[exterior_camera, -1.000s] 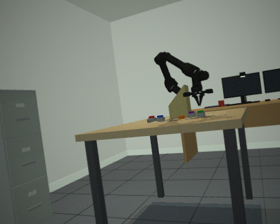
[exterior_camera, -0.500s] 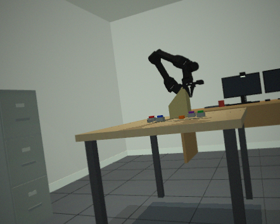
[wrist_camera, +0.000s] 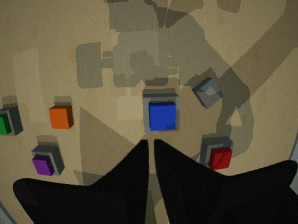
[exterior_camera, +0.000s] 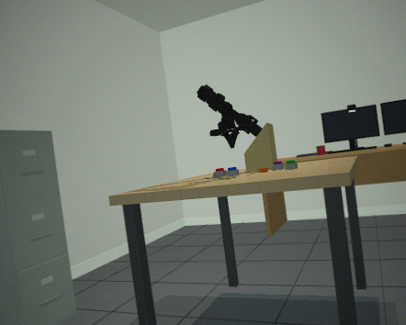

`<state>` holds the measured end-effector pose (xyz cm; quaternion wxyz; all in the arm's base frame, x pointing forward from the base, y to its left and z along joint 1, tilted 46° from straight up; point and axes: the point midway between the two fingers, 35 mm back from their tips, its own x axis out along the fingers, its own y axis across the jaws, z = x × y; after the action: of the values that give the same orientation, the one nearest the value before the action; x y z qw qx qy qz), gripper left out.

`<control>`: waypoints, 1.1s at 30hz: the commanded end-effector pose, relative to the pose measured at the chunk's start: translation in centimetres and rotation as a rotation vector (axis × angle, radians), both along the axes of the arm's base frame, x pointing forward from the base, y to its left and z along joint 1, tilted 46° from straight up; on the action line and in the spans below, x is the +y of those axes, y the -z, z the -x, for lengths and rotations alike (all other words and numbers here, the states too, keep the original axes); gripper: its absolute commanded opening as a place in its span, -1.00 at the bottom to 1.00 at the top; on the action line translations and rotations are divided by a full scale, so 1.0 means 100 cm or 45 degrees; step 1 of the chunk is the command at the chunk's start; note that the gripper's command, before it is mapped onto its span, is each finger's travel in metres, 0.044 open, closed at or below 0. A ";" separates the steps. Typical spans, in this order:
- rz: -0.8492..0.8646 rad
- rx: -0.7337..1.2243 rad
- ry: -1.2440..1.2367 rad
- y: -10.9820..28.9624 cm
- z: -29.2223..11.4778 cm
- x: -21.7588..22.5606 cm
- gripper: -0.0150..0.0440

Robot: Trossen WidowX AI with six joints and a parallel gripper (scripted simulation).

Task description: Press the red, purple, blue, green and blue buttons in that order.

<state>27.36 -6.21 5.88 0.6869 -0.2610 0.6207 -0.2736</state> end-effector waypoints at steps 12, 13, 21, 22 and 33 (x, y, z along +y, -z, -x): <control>0.026 0.018 -0.009 0.031 0.009 -0.061 -0.42; 0.026 0.018 -0.009 0.031 0.009 -0.061 -0.42; 0.026 0.018 -0.009 0.035 0.008 -0.065 -0.42; 0.026 0.018 -0.009 0.037 0.008 -0.066 -0.42; 0.026 0.018 -0.009 0.049 0.007 -0.078 -0.42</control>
<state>26.73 -13.66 1.54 0.6819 -0.2718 0.6194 -0.2785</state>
